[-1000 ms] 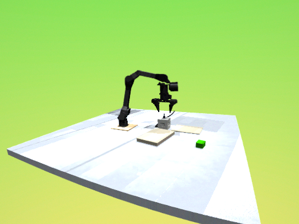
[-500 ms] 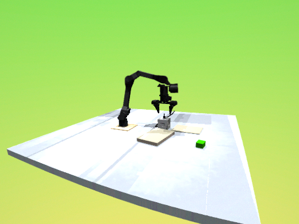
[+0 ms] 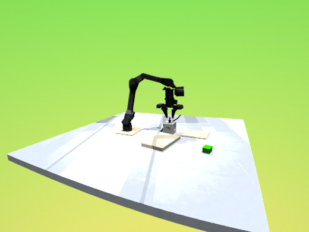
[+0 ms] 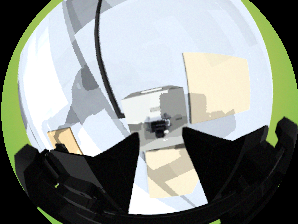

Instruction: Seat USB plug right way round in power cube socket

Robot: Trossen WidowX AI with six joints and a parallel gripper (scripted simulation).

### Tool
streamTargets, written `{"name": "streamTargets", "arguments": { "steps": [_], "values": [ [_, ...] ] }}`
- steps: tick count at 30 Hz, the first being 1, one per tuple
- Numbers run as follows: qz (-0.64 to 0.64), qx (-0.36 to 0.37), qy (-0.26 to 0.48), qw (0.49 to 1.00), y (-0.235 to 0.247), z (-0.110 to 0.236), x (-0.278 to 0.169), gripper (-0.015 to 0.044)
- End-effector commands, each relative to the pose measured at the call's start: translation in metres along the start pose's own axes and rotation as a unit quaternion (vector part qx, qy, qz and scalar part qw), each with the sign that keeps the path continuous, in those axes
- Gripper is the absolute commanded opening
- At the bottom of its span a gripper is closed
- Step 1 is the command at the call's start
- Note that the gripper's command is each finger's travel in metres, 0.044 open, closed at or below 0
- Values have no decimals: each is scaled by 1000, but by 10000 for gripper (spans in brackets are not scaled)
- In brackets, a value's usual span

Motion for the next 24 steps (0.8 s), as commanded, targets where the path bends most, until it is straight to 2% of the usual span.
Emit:
{"name": "streamTargets", "arguments": {
  "steps": [1, 5, 24],
  "values": [
    [0, 0, 0, 1000, 0, 0, 0, 99],
    [0, 0, 0, 1000, 0, 0, 0, 0],
    [0, 0, 0, 1000, 0, 0, 0, 0]
  ]
}}
Point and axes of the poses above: the point midway between the two fingers, 35 mm back from their tips, its own z axis back along the fingers, its own y axis across the jaws, x = y × z, the point moved 1 cm from there along z, back along the fingers, and after that the axes turned 11 degrees about z, right-handed, at the moved point
